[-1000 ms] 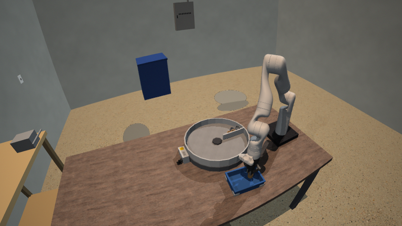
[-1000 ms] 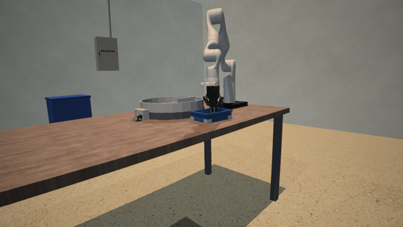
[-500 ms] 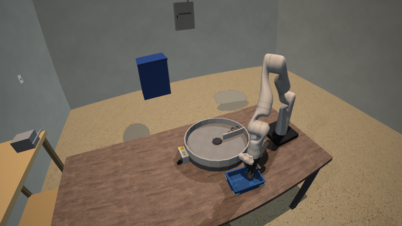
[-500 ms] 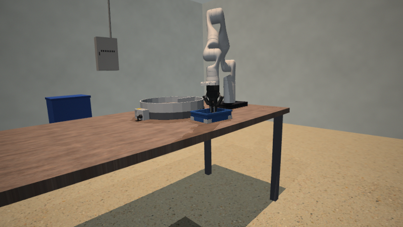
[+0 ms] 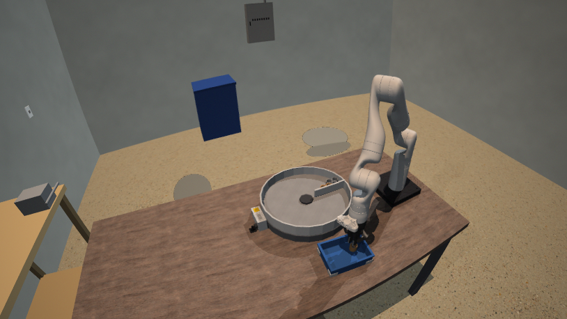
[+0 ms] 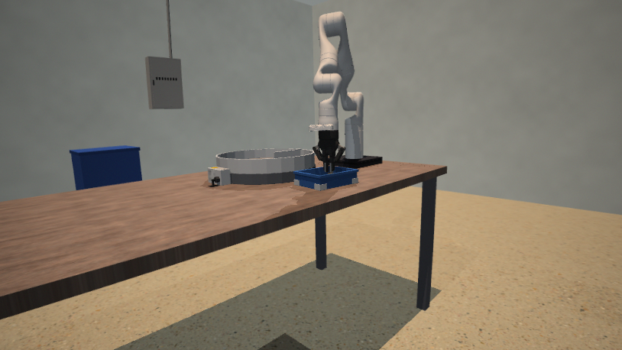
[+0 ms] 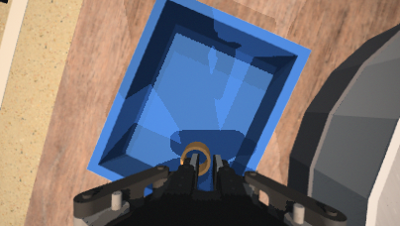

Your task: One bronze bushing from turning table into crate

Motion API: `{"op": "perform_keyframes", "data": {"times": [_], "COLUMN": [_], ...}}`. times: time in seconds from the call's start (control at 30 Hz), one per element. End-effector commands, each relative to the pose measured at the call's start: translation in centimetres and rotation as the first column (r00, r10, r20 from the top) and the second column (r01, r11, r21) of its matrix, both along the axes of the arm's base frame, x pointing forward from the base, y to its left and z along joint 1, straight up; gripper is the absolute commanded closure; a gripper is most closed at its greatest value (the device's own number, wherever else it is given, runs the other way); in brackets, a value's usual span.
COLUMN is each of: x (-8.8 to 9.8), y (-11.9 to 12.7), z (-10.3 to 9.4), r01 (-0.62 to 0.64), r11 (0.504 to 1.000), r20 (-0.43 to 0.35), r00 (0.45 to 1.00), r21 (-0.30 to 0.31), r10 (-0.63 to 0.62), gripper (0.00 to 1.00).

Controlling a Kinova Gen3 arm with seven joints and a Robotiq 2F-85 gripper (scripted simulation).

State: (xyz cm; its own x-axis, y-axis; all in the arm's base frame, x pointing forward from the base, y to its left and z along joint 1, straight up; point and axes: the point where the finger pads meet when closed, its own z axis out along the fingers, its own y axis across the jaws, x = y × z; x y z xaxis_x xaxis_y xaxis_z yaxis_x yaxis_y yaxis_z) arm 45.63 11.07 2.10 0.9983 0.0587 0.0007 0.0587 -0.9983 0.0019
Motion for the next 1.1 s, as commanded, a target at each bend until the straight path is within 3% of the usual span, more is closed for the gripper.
{"op": "perform_keyframes", "data": {"times": [0.0, 0.53, 0.7, 1.07], "x": [0.1, 0.0, 0.0, 0.0], "y": [0.0, 0.0, 0.0, 0.0], "z": [0.2, 0.6, 6.2, 6.2], "r01": [0.000, 0.000, 0.000, 0.000], "r11": [1.000, 1.000, 1.000, 1.000], "r20": [0.002, 0.002, 0.002, 0.002], "r00": [1.000, 1.000, 1.000, 1.000], "r21": [0.000, 0.001, 0.001, 0.001], "r10": [0.000, 0.000, 0.000, 0.000], "gripper": [0.84, 0.84, 0.84, 0.84]}}
